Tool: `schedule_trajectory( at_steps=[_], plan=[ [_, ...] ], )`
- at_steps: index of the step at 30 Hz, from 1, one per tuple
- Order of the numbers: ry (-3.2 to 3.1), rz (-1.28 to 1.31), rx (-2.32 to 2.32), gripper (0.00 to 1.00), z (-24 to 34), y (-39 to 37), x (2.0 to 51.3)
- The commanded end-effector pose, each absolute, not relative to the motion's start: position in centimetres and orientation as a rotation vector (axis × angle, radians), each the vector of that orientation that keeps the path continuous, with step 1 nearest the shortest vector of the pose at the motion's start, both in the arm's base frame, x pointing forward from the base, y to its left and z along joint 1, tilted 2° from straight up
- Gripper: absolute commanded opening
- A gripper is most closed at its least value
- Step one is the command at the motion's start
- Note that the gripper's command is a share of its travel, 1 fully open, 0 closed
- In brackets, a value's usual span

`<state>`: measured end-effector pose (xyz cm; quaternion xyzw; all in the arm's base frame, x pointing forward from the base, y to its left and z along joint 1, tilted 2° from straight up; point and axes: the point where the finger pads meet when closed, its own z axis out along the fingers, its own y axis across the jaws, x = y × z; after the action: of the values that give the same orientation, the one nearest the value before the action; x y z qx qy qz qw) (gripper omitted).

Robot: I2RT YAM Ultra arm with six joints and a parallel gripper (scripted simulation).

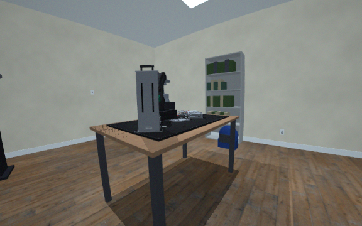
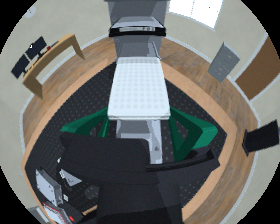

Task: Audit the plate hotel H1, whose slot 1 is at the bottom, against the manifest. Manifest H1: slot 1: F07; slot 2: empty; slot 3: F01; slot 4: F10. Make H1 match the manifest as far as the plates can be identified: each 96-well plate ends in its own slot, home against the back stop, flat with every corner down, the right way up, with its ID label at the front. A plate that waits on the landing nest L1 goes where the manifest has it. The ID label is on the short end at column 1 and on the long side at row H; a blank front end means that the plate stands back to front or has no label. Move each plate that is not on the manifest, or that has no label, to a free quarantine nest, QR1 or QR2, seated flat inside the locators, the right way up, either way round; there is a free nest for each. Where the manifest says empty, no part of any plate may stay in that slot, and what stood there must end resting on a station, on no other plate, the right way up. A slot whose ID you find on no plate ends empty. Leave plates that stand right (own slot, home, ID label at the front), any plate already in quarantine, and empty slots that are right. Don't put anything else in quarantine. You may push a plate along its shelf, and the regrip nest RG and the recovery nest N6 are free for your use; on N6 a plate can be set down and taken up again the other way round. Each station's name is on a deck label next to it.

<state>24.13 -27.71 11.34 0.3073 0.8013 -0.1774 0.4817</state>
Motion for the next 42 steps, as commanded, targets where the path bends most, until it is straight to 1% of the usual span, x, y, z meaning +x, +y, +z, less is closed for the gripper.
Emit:
schedule_trajectory(
  at_steps=[1, 42],
  plan=[
    [1.935, -0.439, 0.732, 0.86, 12.2, -27.6, 24.1],
    [1.936, -0.439, 0.732, 0.86, 11.3, -24.4, 20.5]
  ],
)
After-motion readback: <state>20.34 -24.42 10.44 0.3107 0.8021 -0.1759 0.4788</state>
